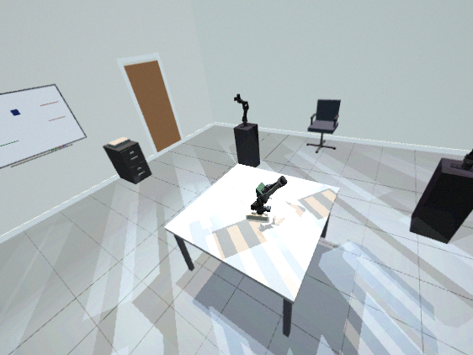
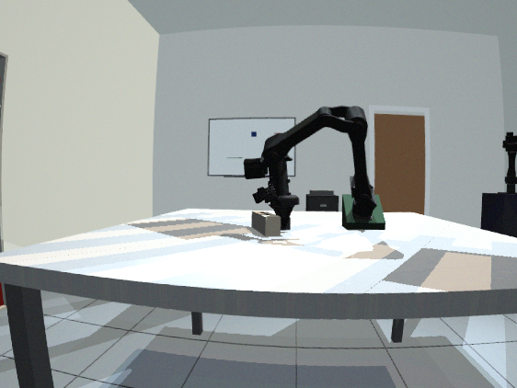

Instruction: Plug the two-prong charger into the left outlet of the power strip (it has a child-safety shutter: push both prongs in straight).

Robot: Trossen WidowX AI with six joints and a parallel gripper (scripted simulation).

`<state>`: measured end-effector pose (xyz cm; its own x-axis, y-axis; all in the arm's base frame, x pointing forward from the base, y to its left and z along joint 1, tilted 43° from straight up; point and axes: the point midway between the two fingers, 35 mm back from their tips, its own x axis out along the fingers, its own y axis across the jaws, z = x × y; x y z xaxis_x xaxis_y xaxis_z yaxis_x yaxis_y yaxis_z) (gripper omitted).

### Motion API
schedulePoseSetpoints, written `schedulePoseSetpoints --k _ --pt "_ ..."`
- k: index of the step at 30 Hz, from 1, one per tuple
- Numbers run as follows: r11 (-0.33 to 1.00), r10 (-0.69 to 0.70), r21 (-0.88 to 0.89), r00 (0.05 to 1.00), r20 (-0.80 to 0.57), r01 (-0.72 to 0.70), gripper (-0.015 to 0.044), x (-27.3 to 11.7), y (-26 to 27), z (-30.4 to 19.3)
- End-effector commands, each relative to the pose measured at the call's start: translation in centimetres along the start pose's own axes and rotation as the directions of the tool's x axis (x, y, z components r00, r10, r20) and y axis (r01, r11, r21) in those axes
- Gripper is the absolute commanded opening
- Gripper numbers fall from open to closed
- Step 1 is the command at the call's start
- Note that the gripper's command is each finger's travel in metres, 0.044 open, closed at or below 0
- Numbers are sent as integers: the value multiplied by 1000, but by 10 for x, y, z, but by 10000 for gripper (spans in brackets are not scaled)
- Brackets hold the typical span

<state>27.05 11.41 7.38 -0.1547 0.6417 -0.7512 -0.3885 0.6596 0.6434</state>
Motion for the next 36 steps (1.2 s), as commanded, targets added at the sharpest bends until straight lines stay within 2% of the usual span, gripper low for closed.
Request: schedulePoseSetpoints --k 1,36 --pt "1000 1 -20 1000 23 -1 0 0 1 7" --pt "1000 1 -20 1000 23 -1 0 -1 1 5"
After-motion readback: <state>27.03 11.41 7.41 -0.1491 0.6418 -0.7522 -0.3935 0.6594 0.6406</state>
